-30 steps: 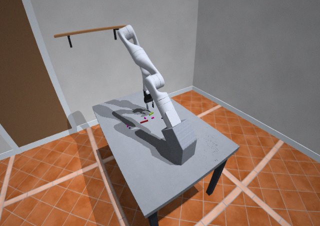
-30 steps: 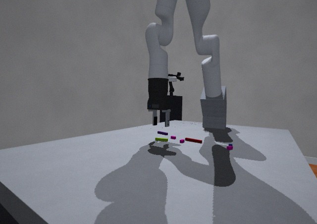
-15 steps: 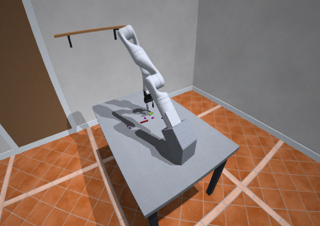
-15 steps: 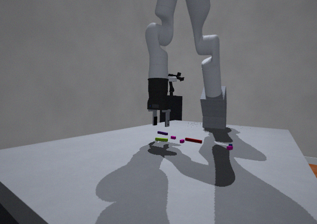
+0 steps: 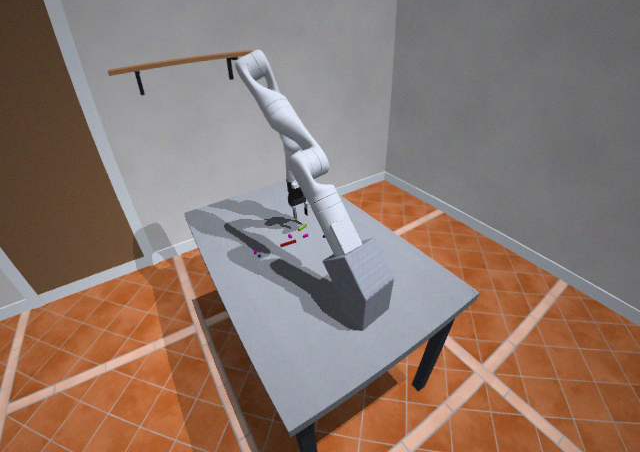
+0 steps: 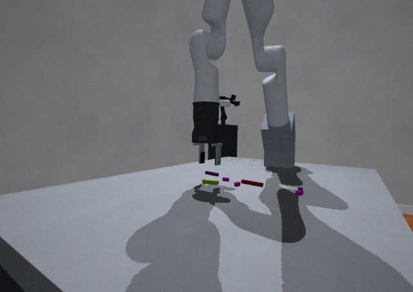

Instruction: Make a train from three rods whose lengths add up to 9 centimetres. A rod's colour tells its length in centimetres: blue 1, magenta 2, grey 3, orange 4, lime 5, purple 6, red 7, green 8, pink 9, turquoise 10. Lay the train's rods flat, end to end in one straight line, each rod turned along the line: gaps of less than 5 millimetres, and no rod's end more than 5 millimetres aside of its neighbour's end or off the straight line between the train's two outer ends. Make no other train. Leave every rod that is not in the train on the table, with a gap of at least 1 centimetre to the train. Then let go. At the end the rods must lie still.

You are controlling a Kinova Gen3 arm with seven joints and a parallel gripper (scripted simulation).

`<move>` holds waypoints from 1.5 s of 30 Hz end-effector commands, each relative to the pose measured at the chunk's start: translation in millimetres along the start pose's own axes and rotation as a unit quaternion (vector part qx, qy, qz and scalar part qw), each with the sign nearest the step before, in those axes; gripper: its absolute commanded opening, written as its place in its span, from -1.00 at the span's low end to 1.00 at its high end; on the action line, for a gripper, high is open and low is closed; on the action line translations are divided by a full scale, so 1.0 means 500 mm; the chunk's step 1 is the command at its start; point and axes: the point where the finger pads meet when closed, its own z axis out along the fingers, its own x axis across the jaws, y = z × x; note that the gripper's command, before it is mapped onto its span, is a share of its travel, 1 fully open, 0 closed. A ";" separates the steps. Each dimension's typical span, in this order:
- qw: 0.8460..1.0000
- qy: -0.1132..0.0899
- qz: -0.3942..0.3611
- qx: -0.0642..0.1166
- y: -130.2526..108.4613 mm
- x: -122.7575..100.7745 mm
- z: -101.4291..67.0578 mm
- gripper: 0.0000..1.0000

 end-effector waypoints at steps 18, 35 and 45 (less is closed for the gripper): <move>1.000 0.002 0.007 -0.004 0.005 0.006 -0.004 1.00; 0.993 0.037 0.103 -0.049 0.066 0.111 -0.060 1.00; 0.970 0.076 0.213 -0.084 0.110 0.248 -0.129 1.00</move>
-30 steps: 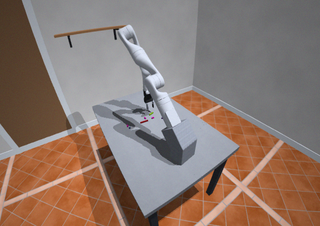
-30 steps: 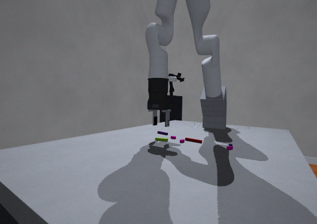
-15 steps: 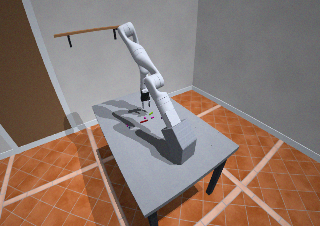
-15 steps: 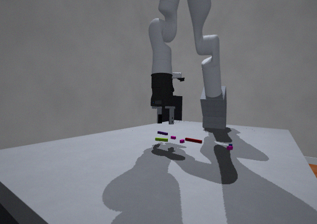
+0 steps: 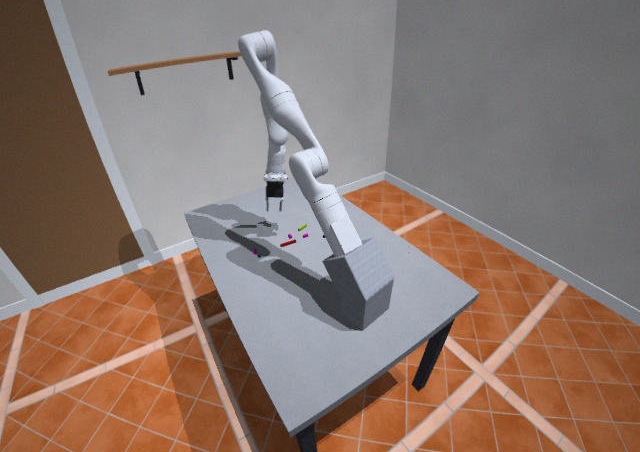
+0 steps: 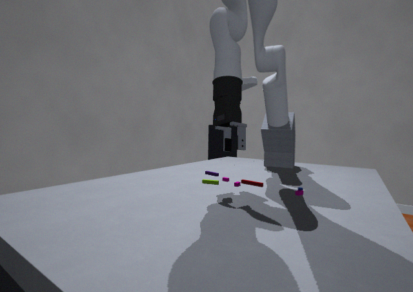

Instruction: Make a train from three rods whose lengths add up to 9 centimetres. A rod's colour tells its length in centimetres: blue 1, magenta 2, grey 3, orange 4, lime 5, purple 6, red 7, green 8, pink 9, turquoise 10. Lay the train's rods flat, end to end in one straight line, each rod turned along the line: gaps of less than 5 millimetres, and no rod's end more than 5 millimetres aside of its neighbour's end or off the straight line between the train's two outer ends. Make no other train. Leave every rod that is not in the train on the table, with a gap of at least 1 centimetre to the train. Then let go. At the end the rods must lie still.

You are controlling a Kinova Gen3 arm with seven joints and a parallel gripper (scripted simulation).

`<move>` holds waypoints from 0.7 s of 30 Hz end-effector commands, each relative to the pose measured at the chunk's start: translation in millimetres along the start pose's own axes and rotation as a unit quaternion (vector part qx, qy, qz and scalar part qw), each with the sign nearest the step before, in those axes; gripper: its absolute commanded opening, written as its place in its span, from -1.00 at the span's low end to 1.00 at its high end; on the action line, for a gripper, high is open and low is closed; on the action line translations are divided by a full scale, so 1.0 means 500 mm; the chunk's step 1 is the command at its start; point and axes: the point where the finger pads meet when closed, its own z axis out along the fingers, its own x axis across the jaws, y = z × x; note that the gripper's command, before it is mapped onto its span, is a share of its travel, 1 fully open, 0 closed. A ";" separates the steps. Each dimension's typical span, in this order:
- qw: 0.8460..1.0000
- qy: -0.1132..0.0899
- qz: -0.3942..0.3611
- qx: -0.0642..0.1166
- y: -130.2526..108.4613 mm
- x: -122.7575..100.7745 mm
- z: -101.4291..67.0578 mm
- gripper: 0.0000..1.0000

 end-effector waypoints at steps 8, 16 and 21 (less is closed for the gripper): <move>0.997 0.028 0.070 -0.018 -0.037 0.129 -0.039 1.00; 0.987 0.016 0.158 -0.009 -0.126 0.192 -0.027 1.00; 0.982 0.004 0.189 -0.003 -0.164 0.199 -0.014 1.00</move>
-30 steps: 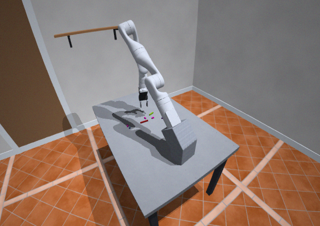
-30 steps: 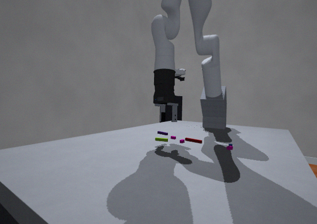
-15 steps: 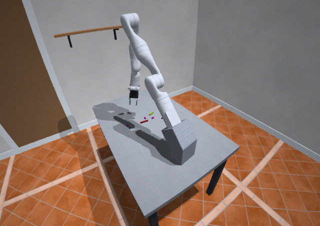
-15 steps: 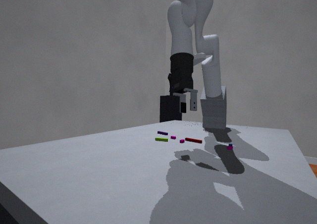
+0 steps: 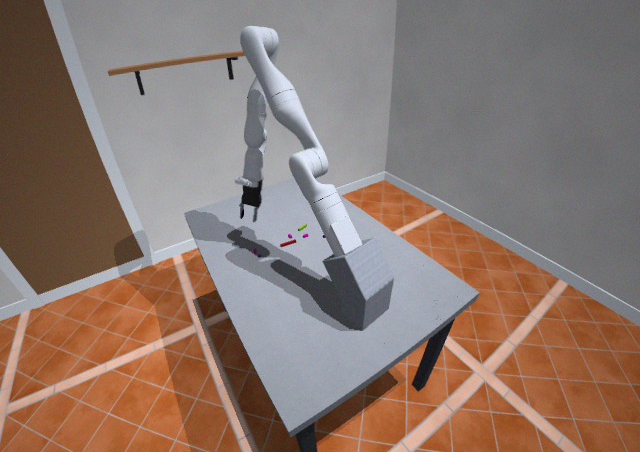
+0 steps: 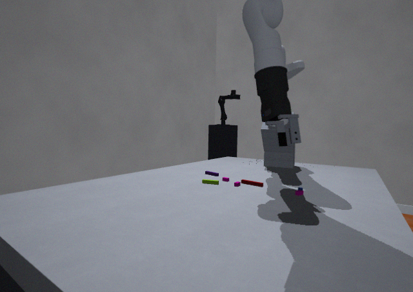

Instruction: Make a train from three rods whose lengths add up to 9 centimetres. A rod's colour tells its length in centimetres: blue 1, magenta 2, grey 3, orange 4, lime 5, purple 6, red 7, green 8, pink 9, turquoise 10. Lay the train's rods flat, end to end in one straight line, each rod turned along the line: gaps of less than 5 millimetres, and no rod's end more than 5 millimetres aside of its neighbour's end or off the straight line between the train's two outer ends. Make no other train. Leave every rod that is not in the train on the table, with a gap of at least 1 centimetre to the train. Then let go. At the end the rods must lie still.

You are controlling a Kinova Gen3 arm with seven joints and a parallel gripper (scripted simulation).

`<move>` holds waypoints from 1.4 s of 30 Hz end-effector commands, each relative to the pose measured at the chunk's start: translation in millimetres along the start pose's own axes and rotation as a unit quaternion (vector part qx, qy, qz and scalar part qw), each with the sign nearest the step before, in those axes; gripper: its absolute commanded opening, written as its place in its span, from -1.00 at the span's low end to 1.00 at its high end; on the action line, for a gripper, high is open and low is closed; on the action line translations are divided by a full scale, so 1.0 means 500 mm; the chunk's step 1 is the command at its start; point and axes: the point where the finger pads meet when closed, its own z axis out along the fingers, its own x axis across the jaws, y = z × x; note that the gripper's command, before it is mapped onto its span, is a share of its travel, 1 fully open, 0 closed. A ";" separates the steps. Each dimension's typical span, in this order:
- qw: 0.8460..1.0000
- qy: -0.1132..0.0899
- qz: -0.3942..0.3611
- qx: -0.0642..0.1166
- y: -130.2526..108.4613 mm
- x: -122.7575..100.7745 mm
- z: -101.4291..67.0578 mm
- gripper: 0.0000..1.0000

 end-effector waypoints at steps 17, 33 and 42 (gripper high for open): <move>0.995 -0.040 0.084 -0.047 -0.074 -0.056 0.056 1.00; 0.994 -0.045 0.092 -0.046 -0.083 -0.062 0.061 1.00; 0.989 -0.068 0.128 -0.044 -0.116 -0.095 0.084 1.00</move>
